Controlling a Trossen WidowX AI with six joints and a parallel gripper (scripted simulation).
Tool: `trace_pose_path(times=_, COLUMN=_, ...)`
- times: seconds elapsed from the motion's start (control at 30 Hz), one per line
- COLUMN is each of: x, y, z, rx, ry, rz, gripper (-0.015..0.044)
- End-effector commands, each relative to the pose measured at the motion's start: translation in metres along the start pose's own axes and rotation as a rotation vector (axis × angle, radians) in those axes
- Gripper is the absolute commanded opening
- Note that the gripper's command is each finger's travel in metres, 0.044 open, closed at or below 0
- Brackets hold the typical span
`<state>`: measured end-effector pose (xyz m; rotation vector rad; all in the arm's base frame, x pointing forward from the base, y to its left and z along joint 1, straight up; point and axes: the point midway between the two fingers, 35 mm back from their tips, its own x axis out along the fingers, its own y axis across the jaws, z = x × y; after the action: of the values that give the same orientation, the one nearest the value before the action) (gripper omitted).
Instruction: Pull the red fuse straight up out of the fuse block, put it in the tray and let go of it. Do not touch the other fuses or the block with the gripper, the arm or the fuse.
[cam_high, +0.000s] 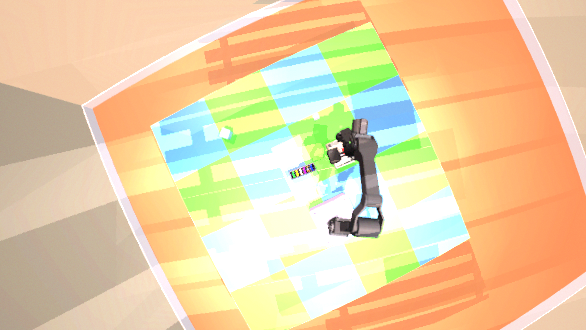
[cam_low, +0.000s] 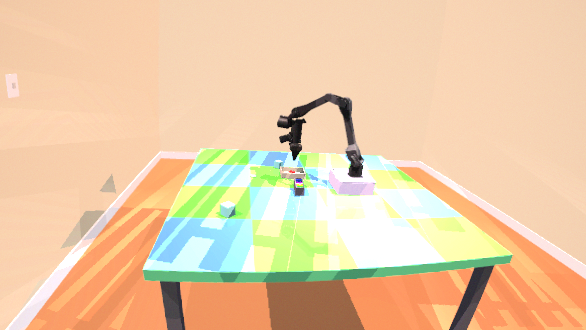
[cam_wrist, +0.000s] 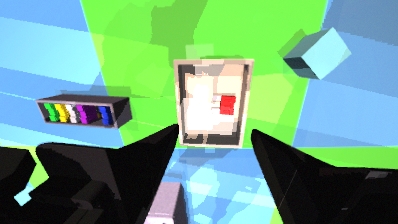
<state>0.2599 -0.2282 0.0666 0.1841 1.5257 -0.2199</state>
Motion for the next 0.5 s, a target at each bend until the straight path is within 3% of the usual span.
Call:
trace_pose_path(times=0.0, x=-0.0004, y=0.0004, z=-0.0014, rx=-0.005, ry=0.008, rz=0.002, gripper=0.0330)
trace_pose_path(times=0.47, x=0.0003, y=0.0007, z=-0.0013, rx=0.000, ry=0.007, rz=0.004, gripper=0.0330)
